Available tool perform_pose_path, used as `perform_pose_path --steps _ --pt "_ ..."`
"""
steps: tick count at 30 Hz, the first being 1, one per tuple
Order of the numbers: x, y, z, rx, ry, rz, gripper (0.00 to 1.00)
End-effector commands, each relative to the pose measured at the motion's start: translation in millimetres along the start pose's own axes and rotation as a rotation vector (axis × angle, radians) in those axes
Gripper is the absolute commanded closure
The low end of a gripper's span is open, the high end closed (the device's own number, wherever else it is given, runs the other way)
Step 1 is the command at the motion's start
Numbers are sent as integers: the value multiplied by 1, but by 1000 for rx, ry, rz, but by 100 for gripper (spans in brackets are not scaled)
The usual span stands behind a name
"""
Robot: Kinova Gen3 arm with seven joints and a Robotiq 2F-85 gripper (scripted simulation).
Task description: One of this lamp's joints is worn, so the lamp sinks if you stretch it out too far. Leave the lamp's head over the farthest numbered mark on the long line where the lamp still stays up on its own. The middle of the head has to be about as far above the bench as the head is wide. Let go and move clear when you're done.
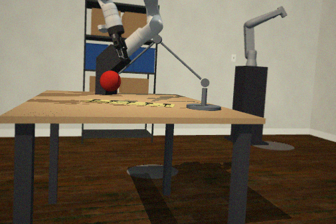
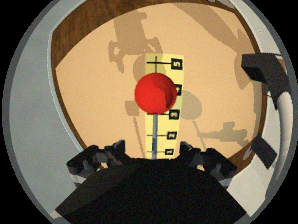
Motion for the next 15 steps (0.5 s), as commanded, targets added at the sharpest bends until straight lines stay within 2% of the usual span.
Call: perform_pose_path --steps 1,15 --pt "1 1 -4 7 -4 -1 0" --pt "1 0 -38 0 4 2 0"
Point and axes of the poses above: the point where the finger pads meet when closed, its own z axis back along the fingers, its own y axis across the jaws, x = y × z, the point moved 7 cm from there along z, back along the fingers, and after that the axes turned 7 degrees about -z, right-handed, at the moved point
